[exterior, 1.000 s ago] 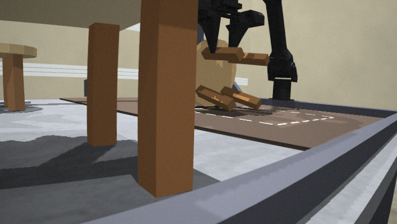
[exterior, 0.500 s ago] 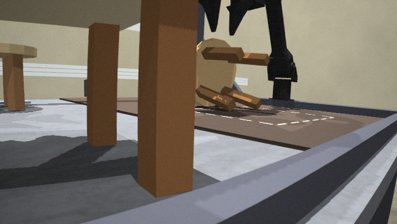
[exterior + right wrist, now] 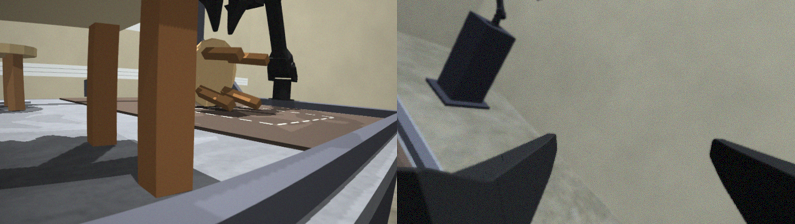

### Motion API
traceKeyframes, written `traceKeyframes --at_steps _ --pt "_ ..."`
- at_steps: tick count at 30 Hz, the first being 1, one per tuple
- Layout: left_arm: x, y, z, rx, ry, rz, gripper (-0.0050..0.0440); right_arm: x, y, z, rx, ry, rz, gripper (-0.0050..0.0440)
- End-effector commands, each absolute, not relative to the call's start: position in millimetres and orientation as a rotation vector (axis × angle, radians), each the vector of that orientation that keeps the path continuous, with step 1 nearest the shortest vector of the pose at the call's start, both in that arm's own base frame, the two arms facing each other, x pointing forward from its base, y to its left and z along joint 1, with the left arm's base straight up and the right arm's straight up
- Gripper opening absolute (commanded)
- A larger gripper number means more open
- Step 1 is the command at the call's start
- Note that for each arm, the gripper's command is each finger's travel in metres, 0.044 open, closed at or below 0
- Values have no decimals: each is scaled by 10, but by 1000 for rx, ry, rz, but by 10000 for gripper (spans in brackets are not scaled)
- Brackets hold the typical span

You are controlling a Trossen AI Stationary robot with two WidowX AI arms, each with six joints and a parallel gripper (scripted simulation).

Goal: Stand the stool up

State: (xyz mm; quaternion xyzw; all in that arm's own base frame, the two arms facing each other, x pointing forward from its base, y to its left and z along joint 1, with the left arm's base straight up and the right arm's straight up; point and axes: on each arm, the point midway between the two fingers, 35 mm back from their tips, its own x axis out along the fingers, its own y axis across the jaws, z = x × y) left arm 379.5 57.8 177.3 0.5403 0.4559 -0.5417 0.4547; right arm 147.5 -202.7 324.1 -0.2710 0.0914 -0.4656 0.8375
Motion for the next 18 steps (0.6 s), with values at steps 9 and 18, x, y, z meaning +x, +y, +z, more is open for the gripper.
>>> traceKeyframes --at_steps 9,18 --pt "3647 392 2015 1046 1285 -987 171 1465 -2010 3311 -580 176 -988 400" --pt "3435 156 2121 641 1432 -609 171 1465 -2010 3311 -580 176 -988 400"
